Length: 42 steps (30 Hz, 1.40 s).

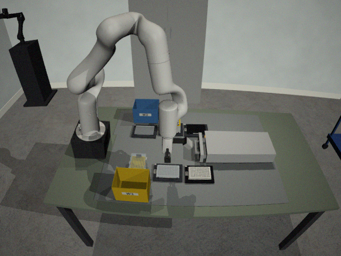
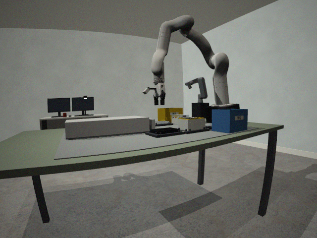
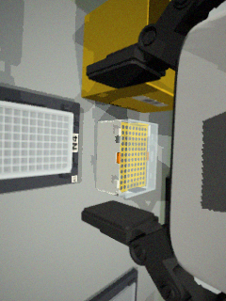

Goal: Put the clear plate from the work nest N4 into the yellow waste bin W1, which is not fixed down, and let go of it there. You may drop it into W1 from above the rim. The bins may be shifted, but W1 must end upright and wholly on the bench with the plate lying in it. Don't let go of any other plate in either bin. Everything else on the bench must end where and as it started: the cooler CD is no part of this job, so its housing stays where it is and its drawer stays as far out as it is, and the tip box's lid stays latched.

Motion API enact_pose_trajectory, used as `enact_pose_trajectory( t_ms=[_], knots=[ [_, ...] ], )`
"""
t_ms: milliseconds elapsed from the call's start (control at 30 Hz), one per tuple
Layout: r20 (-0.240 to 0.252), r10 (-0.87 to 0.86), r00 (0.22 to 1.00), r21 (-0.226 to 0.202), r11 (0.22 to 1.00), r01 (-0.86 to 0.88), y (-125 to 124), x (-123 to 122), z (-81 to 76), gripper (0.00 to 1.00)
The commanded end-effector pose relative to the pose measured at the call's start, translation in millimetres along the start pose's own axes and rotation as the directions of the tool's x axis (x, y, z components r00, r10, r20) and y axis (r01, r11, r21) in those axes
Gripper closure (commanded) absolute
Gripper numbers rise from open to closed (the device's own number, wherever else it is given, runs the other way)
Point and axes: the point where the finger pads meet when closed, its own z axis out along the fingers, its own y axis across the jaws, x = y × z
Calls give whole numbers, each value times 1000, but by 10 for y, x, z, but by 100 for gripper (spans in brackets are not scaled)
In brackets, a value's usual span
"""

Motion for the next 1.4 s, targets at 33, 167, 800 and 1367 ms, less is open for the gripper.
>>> enact_pose_trajectory(
  t_ms=[33,167,800,1367],
  knots=[
    [-2,0,1000,0,1000,0,3,8,56,0],
    [-2,0,1000,0,1000,0,3,8,123,0],
    [-2,0,1000,0,1000,0,3,8,407,0],
    [-2,0,1000,0,1000,0,3,8,657,0]
  ],
)
